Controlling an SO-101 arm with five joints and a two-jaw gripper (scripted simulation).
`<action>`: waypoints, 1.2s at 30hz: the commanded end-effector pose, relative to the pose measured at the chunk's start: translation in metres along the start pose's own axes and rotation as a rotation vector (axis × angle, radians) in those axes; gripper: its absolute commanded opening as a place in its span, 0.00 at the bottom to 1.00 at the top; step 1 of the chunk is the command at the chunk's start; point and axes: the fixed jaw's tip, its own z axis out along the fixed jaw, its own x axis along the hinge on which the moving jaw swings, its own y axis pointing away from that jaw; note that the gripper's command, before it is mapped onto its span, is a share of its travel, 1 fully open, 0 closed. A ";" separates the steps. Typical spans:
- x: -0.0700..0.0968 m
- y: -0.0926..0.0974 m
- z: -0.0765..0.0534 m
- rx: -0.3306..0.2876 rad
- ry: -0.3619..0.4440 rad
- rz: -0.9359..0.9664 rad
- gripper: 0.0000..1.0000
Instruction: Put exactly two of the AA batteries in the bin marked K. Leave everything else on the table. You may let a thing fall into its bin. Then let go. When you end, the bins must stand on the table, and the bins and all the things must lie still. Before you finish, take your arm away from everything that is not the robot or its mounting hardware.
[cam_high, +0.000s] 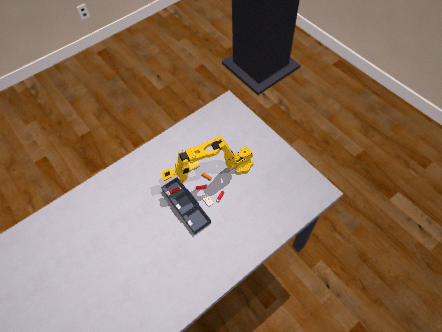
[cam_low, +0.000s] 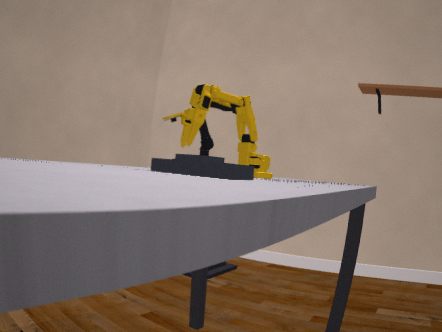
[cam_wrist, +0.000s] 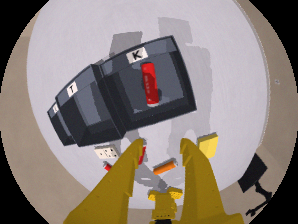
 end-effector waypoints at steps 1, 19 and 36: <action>0.006 -0.003 -0.019 -0.014 -0.060 0.129 0.18; 0.081 -0.024 -0.017 0.052 0.079 0.737 0.21; 0.094 -0.027 -0.014 0.071 0.098 0.839 0.21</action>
